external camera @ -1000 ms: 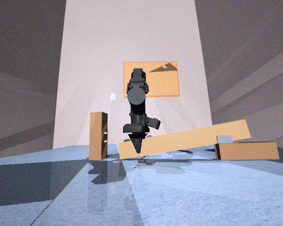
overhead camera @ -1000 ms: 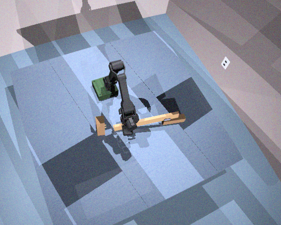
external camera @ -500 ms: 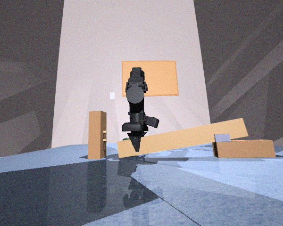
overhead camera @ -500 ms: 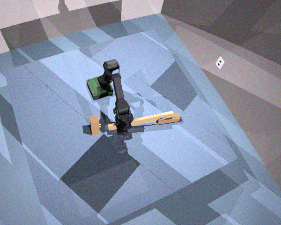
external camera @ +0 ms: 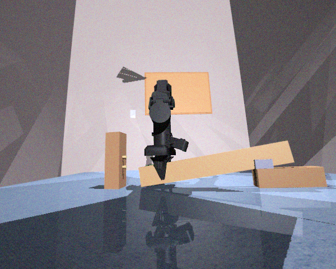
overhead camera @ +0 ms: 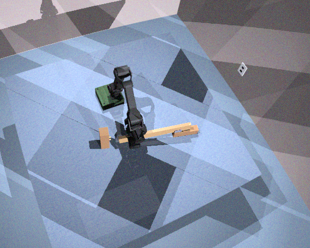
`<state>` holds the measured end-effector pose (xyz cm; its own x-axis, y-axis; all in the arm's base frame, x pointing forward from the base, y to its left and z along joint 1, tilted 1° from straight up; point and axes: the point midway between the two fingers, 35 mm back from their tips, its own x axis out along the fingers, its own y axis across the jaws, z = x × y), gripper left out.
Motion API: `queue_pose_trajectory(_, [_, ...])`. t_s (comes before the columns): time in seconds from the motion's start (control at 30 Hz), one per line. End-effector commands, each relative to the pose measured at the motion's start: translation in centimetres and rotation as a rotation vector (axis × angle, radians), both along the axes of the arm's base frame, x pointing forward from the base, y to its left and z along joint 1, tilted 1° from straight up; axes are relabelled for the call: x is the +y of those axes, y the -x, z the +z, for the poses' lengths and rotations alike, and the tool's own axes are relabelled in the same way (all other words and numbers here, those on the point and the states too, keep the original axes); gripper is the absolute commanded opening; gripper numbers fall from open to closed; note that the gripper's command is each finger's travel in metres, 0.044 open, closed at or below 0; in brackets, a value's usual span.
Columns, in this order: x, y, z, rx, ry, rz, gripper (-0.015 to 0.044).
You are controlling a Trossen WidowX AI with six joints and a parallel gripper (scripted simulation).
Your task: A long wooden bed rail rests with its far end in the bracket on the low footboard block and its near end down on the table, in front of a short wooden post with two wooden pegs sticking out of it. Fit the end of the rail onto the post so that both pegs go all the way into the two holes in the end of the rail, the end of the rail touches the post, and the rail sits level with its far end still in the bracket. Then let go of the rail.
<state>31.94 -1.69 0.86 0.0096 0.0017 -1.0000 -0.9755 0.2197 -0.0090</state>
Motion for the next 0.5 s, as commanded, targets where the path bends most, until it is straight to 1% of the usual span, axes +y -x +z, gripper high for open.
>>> queue_pose_trajectory(0.0, [0.05, -0.27, 0.56, -0.01, -0.005, 0.003, 0.0])
queue_pose_trajectory(0.47, [0.0, -0.46, 1.27, -0.011, -0.005, 0.003, 0.0])
